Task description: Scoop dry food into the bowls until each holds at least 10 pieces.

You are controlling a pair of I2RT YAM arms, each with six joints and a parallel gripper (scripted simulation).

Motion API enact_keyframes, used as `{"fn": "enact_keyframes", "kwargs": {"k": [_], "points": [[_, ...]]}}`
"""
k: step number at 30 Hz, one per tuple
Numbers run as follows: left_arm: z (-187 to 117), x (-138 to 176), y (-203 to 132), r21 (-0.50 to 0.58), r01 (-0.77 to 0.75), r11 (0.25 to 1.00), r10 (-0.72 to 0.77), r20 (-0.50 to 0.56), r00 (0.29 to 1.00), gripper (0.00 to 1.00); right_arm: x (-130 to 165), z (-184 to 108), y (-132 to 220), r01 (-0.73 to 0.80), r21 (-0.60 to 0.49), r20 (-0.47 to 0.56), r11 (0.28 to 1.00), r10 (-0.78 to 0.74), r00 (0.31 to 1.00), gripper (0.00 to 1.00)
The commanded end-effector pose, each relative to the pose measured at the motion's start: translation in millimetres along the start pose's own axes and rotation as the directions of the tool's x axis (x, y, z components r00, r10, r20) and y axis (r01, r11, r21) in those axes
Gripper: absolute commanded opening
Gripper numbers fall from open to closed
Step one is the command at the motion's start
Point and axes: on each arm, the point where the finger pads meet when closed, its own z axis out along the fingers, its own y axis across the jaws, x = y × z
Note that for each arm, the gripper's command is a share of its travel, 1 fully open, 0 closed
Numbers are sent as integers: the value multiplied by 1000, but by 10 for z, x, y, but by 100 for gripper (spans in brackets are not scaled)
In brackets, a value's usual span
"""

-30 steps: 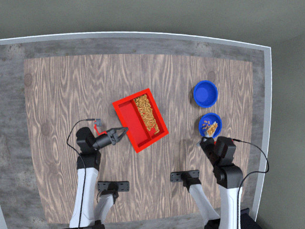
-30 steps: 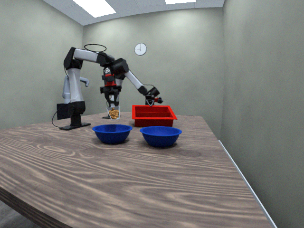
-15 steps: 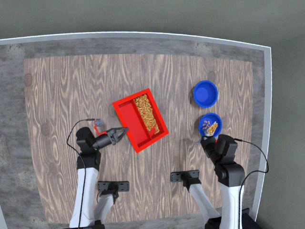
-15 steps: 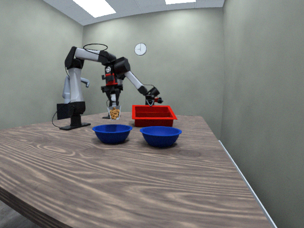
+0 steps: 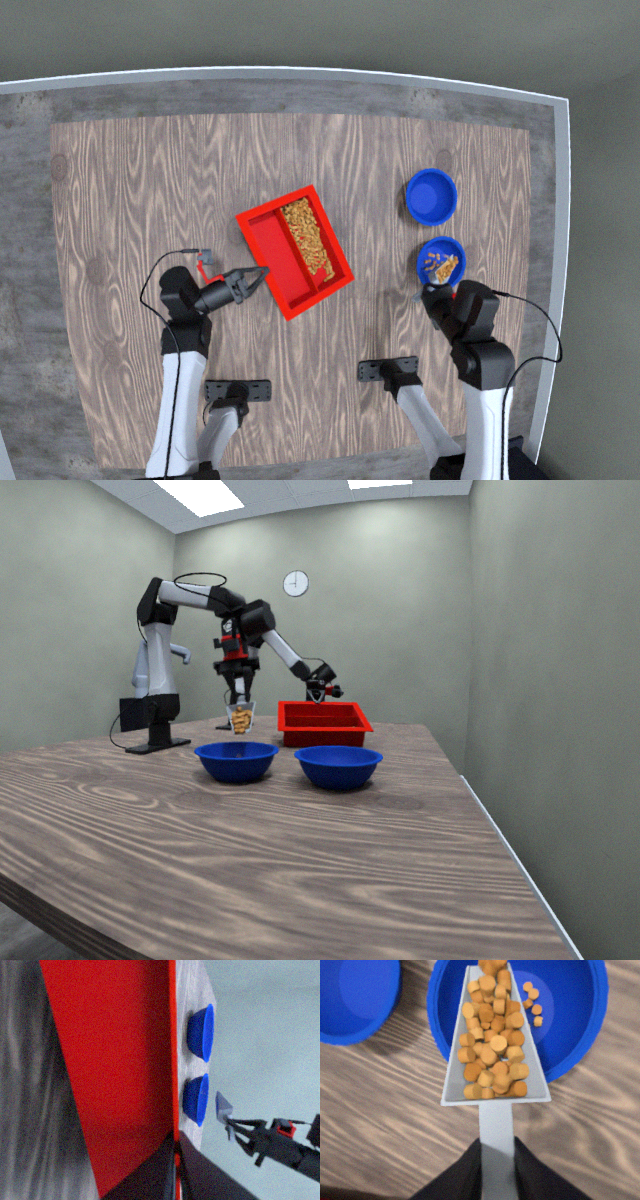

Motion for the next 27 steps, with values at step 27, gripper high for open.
{"fn": "enact_keyframes", "kwargs": {"k": [27], "points": [[-63, -66, -401, 57, -117, 992, 116, 16, 993, 0, -8, 26, -292, 456, 3, 193, 890, -448, 873, 0]]}}
